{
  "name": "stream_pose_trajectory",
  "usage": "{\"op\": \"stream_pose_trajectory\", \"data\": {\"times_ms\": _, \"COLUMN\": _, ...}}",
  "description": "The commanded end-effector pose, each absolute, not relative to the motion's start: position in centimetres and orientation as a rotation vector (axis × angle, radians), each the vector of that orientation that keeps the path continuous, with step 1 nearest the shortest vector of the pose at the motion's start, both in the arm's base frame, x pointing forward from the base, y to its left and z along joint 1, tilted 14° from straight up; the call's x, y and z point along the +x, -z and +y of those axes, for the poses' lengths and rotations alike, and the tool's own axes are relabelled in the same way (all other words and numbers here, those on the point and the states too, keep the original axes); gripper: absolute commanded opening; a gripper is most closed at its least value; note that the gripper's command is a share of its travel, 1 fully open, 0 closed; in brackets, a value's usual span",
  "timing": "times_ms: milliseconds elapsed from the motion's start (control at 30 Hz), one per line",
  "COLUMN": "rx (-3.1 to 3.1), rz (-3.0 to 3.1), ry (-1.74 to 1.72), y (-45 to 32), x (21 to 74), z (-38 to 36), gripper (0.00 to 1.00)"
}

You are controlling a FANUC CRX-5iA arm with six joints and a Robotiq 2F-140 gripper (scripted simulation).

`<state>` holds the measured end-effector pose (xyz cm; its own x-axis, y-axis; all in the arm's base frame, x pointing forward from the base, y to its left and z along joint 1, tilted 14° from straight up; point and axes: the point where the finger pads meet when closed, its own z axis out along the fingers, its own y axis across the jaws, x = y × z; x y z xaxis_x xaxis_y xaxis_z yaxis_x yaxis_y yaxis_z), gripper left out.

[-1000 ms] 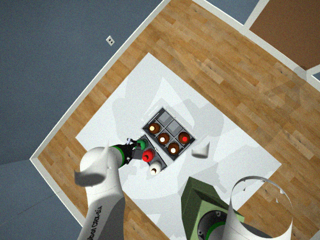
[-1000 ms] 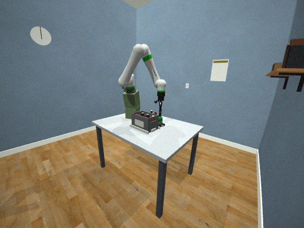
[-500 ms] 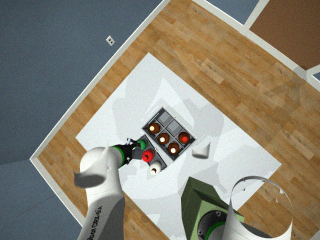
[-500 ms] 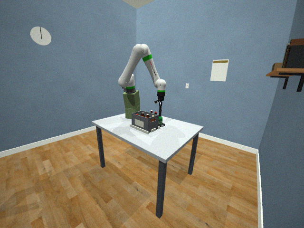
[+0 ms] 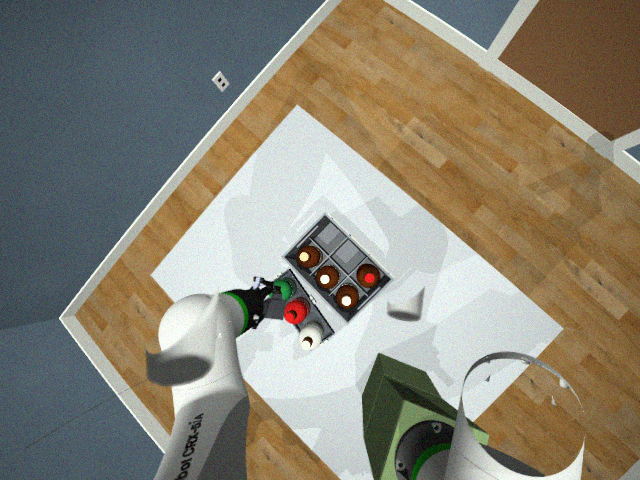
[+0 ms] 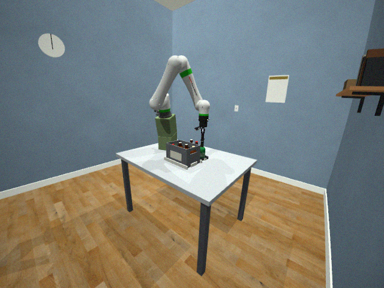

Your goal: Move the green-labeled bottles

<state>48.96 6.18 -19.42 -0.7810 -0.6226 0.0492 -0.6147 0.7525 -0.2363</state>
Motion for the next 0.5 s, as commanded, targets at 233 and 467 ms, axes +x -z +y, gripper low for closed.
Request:
{"op": "stream_pose_trajectory", "data": {"times_ms": 233, "rx": -1.028, "rz": 2.909, "ry": 0.374, "y": 19.08, "x": 49.00, "z": 6.30, "gripper": 0.10}}
{"op": "stream_pose_trajectory", "data": {"times_ms": 467, "rx": -1.028, "rz": 2.909, "ry": 0.374, "y": 18.91, "x": 48.98, "z": 6.34, "gripper": 0.10}}
